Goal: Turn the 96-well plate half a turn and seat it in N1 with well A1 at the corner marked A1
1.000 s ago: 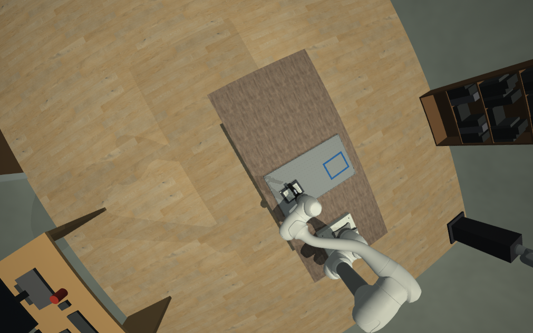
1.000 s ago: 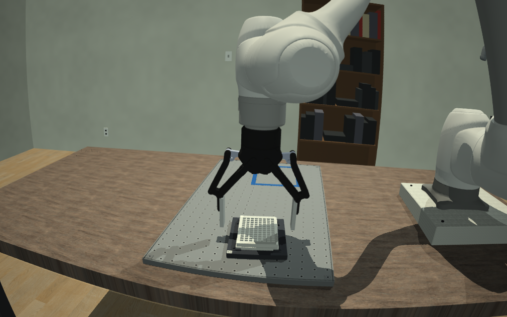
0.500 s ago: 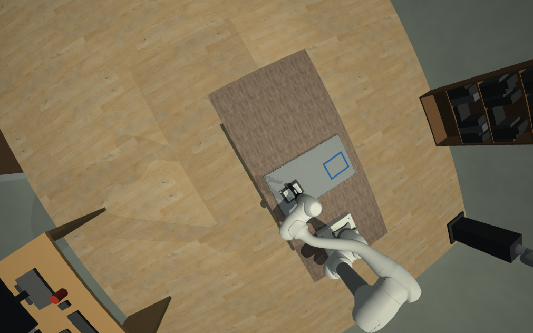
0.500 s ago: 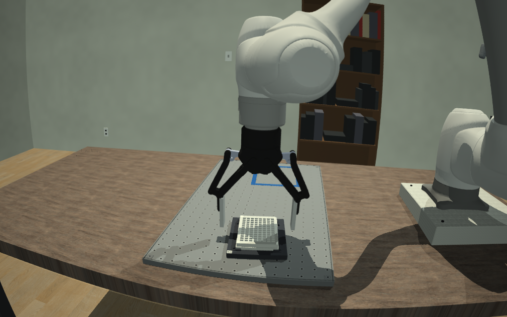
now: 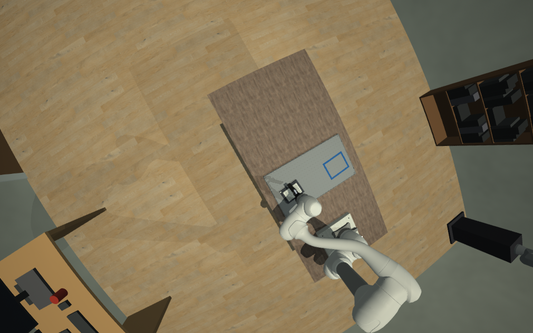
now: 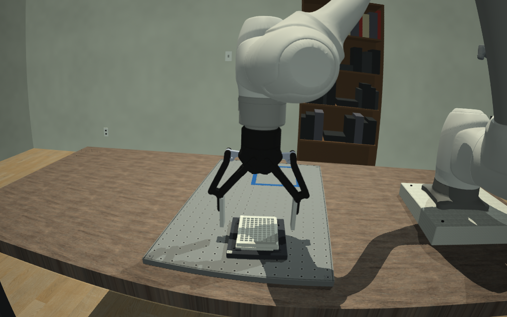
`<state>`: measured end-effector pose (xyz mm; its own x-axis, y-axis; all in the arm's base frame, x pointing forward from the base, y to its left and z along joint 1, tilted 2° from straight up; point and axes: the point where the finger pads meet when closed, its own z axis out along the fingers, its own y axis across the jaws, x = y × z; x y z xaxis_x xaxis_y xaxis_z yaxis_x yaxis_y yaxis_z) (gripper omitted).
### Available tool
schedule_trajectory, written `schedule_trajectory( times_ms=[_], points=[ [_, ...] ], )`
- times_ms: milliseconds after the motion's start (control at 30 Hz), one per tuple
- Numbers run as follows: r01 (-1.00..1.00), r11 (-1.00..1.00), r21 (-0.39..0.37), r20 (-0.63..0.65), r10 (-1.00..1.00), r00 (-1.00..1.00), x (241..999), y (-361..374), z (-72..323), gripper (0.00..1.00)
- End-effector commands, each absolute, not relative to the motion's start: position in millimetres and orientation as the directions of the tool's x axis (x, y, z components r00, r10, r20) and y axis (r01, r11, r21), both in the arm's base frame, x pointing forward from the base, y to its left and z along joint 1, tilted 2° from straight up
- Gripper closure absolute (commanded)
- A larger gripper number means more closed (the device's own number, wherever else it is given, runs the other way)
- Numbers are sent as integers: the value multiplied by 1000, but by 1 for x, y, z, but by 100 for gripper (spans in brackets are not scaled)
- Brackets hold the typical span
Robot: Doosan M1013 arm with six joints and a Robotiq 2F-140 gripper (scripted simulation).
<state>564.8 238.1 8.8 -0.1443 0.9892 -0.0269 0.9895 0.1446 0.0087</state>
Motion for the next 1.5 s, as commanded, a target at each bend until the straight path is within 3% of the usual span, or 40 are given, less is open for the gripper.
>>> schedule_trajectory(
  times_ms=[0, 433, 467, 1467],
  points=[
    [988, 154, 5, -33, 988, -154, 564, 235, 4, 0],
    [988, 154, 5, -33, 988, -154, 564, 235, 4, 0],
    [988, 154, 5, -33, 988, -154, 564, 235, 4, 100],
    [988, 154, 5, -33, 988, -154, 564, 235, 4, 100]
  ],
)
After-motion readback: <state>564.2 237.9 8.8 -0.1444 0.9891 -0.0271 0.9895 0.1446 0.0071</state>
